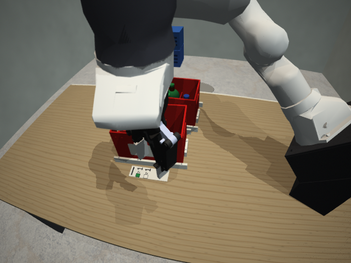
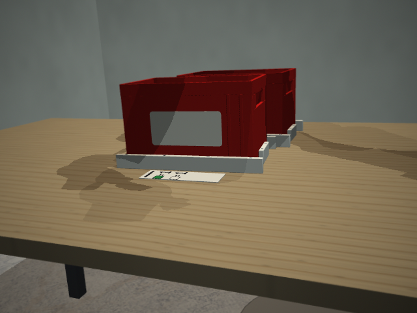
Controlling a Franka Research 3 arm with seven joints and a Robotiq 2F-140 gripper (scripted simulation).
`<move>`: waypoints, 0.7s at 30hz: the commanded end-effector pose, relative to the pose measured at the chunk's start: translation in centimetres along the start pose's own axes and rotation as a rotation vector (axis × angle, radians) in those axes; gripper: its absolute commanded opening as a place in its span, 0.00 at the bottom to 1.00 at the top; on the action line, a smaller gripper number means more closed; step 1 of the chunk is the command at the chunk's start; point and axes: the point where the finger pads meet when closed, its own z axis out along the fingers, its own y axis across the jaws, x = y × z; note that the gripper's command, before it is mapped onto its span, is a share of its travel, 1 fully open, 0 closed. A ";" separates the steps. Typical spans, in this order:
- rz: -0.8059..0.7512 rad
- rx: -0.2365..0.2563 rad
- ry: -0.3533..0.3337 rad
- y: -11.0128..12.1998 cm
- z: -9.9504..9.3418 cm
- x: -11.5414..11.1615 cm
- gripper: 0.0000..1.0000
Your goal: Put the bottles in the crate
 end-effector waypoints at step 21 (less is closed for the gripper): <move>-0.285 0.035 0.026 8.2 5.5 -1.8 0.38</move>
